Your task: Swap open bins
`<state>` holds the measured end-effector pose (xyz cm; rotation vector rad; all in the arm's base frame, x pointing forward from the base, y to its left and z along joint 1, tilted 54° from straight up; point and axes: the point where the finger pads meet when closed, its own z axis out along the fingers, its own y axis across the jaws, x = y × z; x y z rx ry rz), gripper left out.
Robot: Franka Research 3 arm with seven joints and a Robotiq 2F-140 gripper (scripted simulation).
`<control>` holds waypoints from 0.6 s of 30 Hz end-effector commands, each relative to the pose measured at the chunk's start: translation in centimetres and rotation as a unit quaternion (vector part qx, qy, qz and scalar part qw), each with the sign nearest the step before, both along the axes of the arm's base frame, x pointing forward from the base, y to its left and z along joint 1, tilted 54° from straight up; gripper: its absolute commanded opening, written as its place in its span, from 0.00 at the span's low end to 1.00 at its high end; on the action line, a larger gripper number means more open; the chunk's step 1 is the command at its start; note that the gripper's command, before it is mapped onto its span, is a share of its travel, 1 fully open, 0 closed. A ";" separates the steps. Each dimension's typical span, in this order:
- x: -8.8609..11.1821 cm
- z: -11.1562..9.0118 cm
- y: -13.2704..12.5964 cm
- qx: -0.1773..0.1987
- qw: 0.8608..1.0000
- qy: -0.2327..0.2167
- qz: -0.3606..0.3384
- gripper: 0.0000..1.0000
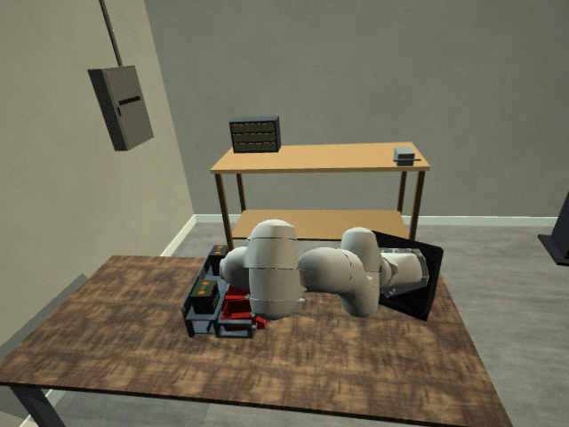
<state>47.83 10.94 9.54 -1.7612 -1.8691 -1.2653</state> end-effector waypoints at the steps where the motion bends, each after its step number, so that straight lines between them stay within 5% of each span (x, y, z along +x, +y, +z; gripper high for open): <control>1: 0.0 -0.1 0.1 0.000 1.000 0.003 0.001 0.00; 18: 0.8 0.3 0.0 0.000 1.000 0.003 0.001 0.00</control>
